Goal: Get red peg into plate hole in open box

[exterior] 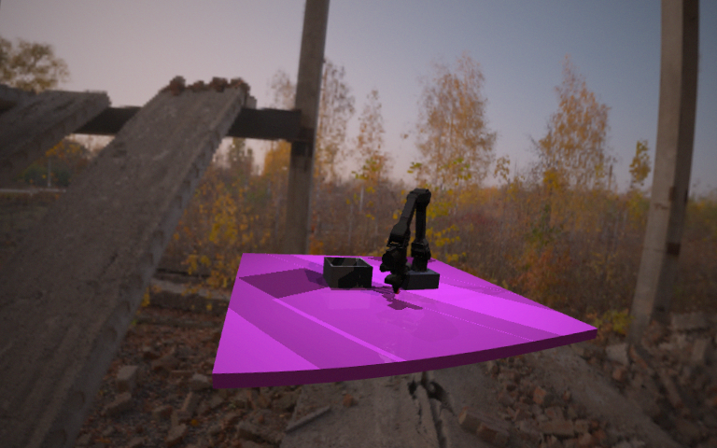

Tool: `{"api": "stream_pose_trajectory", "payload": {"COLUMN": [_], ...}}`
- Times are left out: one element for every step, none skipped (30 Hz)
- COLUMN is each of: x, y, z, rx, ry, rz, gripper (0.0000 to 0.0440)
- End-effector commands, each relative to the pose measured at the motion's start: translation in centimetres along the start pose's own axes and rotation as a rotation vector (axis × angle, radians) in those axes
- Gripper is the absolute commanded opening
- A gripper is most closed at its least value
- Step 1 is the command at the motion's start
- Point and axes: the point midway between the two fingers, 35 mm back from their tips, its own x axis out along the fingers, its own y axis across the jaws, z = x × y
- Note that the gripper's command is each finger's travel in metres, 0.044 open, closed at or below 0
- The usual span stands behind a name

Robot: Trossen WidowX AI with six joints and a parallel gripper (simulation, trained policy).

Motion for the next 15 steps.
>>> {"api": "stream_pose_trajectory", "payload": {"x": [0.8, 0.9, 1.0, 1.0, 1.1, 1.2, 1.3, 1.0, 0.7, 0.4, 0.0, -0.3, -0.7, -1.1, -1.6], "y": [-0.4, -0.4, -0.4, -0.5, -0.5, -0.6, -0.6, -0.5, -0.4, -0.2, -0.1, 0.0, 0.2, 0.3, 0.4], "z": [-0.2, -0.2, -0.2, -0.2, -0.2, -0.3, -0.3, -0.1, 0.1, 0.3, 0.4, 0.6, 0.7, 0.9, 1.1], "rx": [-0.001, -0.001, -0.001, -0.001, -0.002, -0.002, -0.004, -0.008, -0.011, -0.014, -0.017, -0.02, -0.022, -0.023, -0.025], "ry": [0.013, 0.015, 0.017, 0.019, 0.02, 0.021, 0.022, 0.011, 0.002, -0.006, -0.013, -0.018, -0.024, -0.03, -0.036], "rz": [-0.032, -0.038, -0.044, -0.051, -0.059, -0.068, -0.076, -0.073, -0.069, -0.066, -0.063, -0.06, -0.056, -0.052, -0.048], "gripper": [0.0154, 0.0128, 0.0102, 0.0075, 0.0051, 0.003, 0.0011, 0.0005, 0.0, 0.0, 0.0, 0.0, 0.0, 0.0, 0.0]}}
